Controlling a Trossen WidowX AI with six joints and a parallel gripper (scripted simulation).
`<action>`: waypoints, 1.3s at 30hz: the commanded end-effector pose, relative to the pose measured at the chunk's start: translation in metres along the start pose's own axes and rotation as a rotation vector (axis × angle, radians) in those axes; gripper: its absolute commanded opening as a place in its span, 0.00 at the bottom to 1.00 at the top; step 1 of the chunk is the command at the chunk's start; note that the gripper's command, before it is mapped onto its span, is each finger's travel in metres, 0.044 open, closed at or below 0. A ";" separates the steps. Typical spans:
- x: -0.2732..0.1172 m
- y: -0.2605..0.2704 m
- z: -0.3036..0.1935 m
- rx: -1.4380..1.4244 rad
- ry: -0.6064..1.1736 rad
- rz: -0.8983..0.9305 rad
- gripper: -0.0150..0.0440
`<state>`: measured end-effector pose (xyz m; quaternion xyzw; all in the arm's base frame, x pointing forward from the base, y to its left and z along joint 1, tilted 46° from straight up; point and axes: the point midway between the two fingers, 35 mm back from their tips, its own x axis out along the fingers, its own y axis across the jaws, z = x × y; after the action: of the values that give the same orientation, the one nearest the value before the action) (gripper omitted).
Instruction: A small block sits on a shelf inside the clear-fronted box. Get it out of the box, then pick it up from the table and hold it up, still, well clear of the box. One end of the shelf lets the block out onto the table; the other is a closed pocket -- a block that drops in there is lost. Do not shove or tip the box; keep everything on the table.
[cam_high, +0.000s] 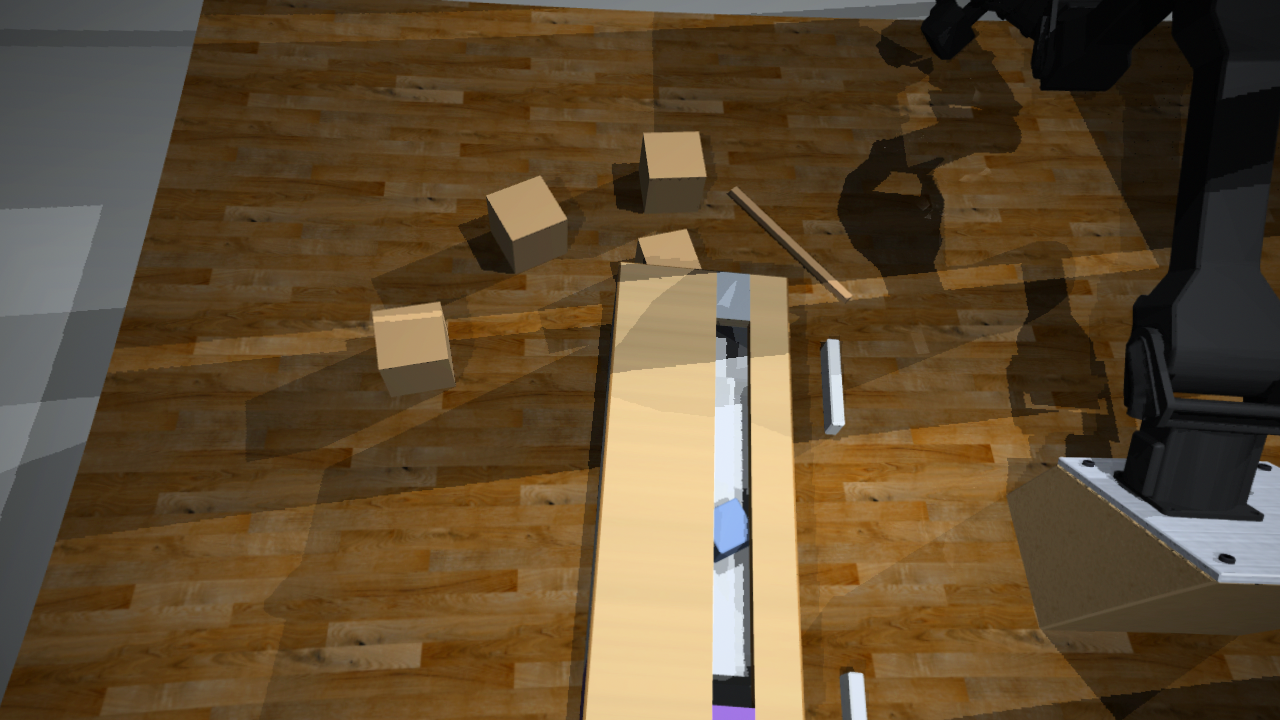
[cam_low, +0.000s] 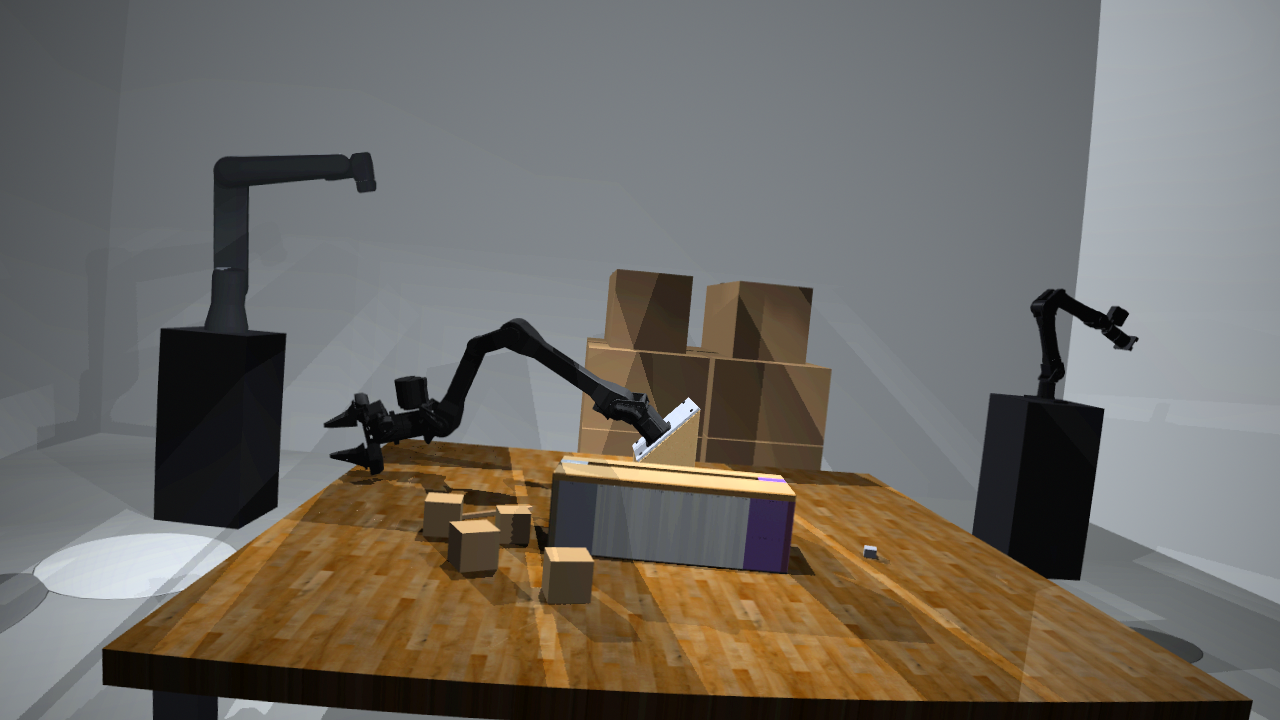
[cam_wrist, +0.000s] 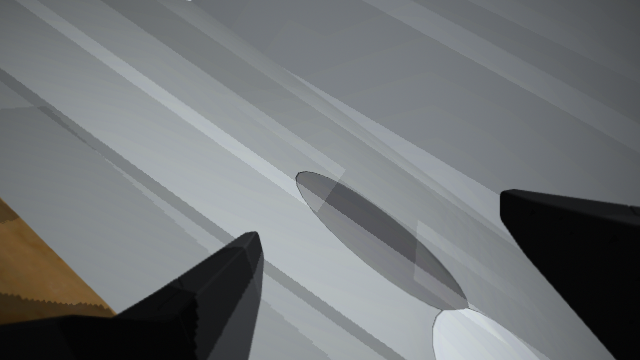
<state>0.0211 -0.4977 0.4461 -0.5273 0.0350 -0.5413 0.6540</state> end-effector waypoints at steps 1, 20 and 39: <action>0.017 0.033 0.028 0.103 -0.005 0.039 0.93; 0.044 0.241 0.170 0.530 0.053 0.427 0.93; 0.006 0.314 0.292 0.862 0.019 0.661 0.93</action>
<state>0.3891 -0.3800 0.3550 -0.1949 -0.0210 -0.3033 0.9325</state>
